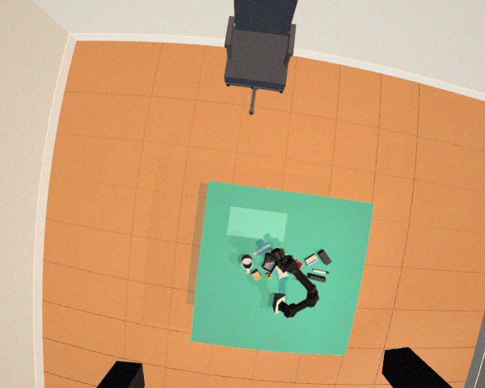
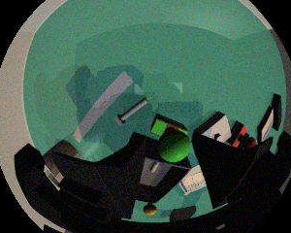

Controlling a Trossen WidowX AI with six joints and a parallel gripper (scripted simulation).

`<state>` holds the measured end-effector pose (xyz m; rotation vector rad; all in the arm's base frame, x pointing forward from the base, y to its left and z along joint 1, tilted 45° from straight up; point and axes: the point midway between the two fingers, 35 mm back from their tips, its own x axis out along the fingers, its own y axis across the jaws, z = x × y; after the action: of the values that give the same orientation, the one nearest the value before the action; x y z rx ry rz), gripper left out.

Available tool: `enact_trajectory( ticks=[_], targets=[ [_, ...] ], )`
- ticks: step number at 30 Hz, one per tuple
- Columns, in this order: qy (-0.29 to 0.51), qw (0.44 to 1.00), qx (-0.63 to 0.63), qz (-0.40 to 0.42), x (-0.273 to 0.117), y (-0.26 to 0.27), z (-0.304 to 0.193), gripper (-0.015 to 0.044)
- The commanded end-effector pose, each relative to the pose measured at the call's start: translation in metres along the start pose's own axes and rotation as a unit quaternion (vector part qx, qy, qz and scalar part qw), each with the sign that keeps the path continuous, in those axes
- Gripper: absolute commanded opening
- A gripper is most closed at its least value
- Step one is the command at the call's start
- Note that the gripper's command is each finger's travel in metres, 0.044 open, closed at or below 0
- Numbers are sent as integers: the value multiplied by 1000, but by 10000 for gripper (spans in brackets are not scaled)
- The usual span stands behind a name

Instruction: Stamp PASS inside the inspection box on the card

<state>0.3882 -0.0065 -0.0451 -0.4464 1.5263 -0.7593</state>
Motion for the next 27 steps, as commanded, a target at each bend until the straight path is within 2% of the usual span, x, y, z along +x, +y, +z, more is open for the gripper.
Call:
enact_trajectory(
  ticks=[1, 14, 27],
  targets=[
    [2, 1000, -1, -3, 9, -2, -1, 226],
    [2, 1000, -1, -4, 21, -3, -2, 226],
    [1, 1000, 0, -1, 18, -2, -2, 139]
  ],
)
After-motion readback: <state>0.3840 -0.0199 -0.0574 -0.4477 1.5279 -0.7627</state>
